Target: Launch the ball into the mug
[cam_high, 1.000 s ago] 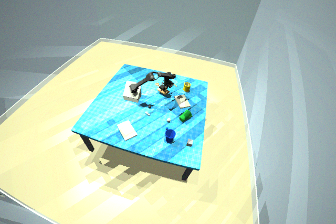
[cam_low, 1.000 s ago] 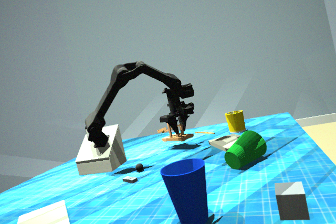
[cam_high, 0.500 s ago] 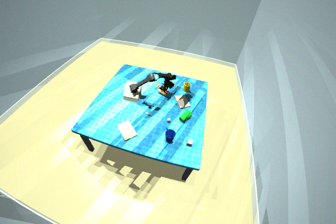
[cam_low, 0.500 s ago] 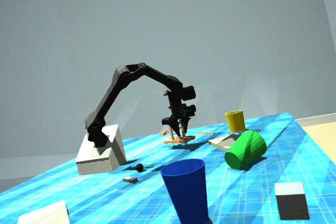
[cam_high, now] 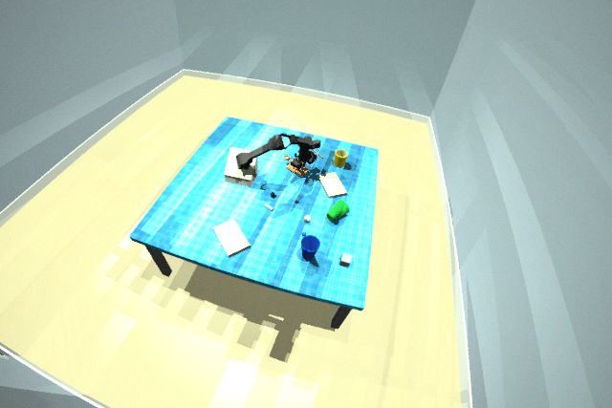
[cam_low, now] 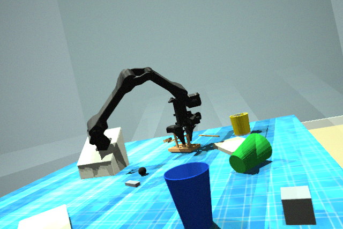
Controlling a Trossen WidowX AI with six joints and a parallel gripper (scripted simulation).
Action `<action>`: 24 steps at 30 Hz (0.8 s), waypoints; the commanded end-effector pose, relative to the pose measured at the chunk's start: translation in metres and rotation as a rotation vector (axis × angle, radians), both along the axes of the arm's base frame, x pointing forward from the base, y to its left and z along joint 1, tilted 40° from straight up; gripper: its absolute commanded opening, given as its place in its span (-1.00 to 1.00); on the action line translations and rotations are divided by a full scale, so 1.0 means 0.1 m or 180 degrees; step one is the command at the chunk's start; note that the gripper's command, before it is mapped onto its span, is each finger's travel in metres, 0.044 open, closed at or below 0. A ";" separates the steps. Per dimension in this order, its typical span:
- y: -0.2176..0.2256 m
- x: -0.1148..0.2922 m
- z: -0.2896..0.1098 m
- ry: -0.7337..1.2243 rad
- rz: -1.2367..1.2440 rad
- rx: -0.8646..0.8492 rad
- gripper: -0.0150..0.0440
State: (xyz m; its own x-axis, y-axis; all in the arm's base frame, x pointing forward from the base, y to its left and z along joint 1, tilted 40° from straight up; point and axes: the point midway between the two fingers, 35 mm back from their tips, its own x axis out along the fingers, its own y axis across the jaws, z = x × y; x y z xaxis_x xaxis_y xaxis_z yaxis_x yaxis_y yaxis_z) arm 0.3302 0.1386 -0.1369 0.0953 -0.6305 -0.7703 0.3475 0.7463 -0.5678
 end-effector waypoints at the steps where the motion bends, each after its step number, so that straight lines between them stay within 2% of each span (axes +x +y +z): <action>1: -0.01 0.01 -0.04 -0.0008 0.0029 0.0008 -0.49; 8: -0.02 0.00 -0.03 0.0000 0.0000 -0.0001 -0.49; 24: 0.05 0.00 0.05 0.0001 0.0001 0.0003 0.93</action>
